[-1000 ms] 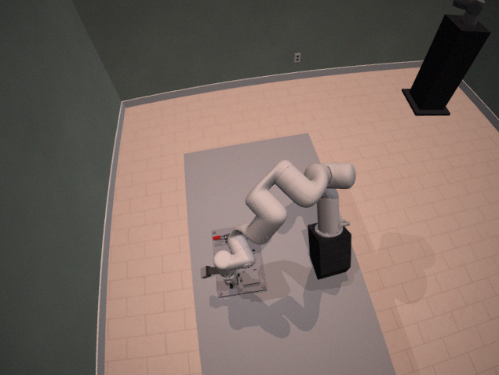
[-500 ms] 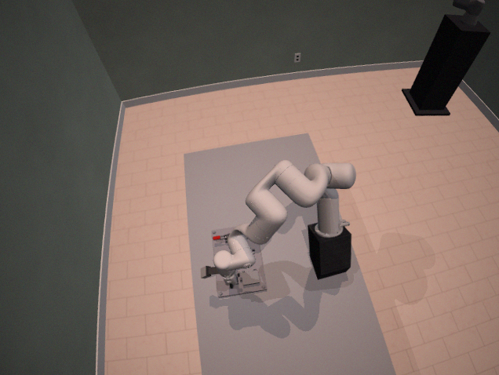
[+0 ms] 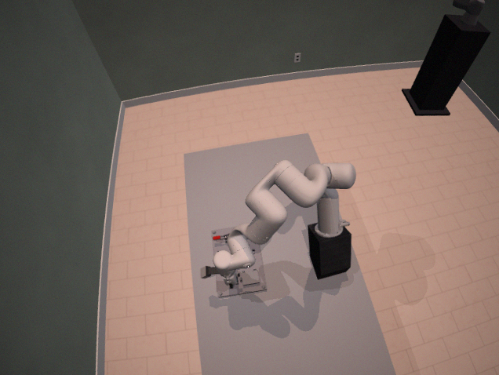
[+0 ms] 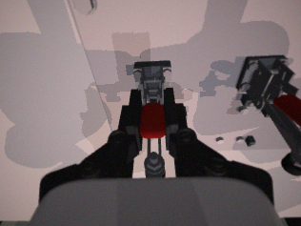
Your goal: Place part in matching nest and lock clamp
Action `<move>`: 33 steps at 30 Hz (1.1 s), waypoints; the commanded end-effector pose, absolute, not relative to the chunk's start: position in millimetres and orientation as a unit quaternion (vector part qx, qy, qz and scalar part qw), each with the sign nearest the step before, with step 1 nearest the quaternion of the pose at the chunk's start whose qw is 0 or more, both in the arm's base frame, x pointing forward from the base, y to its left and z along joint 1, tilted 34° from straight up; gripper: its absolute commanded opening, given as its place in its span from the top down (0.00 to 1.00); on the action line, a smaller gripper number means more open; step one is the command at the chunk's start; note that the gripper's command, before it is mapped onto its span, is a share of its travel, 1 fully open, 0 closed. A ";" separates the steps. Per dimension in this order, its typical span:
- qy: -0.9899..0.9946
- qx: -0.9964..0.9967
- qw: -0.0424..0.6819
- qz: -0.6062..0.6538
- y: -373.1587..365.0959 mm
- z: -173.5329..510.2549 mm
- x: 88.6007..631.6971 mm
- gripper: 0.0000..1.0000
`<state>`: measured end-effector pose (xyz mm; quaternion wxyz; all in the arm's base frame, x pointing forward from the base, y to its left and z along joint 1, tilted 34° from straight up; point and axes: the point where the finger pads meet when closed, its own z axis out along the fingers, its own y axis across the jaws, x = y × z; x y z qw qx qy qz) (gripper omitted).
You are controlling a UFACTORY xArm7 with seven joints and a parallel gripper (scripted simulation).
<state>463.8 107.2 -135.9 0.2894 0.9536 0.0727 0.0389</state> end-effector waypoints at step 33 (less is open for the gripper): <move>0.073 0.954 0.288 0.041 110.7 -137.9 488.6 1.00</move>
